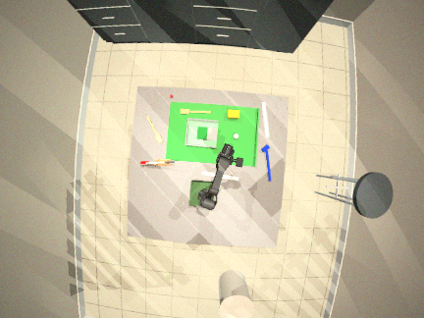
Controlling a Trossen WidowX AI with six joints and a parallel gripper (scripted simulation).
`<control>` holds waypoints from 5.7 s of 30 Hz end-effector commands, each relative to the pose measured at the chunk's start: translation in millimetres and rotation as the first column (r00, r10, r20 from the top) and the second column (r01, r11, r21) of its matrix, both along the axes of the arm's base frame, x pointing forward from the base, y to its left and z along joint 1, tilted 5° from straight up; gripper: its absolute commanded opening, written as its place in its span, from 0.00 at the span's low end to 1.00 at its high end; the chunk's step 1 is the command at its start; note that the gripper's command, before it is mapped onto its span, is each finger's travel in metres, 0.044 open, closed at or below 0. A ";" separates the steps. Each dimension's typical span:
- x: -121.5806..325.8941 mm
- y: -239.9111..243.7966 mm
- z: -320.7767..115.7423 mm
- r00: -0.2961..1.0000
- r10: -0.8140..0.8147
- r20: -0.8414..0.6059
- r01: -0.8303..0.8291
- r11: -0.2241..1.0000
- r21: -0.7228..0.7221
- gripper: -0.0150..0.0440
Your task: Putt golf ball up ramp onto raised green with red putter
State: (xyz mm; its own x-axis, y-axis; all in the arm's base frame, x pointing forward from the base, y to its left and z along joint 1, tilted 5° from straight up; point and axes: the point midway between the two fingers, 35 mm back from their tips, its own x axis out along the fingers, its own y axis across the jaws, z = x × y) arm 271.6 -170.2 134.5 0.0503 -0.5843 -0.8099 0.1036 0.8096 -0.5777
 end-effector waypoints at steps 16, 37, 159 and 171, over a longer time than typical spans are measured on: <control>47.5 308.1 -38.7 0.361 0.922 -0.137 -0.845 0.386 0.371 1.00; -47.9 460.9 -75.0 -0.217 0.973 -0.085 -0.825 -0.136 0.548 1.00; 83.9 258.5 -21.2 0.416 0.906 -0.079 -0.759 0.393 0.519 0.25; 96.1 184.1 -16.9 0.598 0.799 -0.063 -0.667 0.540 0.513 0.25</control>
